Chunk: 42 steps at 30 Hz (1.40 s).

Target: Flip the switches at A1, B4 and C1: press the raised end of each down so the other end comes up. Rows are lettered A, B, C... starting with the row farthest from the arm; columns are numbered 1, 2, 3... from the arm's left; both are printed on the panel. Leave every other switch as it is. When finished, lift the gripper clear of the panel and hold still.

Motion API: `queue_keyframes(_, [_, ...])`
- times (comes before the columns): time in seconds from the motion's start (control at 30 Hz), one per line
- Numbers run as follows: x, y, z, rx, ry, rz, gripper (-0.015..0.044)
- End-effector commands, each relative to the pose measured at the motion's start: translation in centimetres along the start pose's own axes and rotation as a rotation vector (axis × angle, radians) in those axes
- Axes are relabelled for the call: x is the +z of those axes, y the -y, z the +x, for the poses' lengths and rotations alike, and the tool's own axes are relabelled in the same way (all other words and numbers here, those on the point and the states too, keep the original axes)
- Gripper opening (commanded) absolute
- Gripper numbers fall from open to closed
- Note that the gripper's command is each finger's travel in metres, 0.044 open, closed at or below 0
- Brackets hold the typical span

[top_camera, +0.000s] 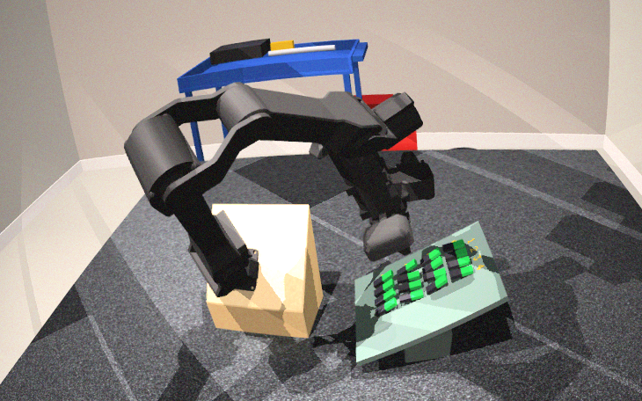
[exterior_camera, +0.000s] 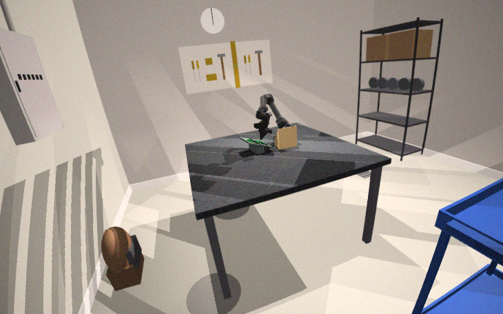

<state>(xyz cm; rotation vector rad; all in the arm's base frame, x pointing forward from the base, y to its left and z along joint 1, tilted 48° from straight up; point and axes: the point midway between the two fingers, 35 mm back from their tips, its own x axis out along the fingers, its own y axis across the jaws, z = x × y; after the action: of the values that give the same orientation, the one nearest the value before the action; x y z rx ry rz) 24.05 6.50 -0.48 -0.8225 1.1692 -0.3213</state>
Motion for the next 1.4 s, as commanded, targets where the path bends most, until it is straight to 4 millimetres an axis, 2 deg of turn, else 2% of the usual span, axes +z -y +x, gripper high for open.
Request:
queue_keyframes(0.0, [-0.3, 0.0, 0.6, -0.008, -0.005, -0.013, 0.0])
queue_keyframes(0.3, [-0.2, 0.0, 1.8, -0.009, -0.005, -0.013, 0.0])
queue_keyframes(1.37, [-0.2, 0.0, 1.9, -0.009, -0.005, -0.013, 0.0])
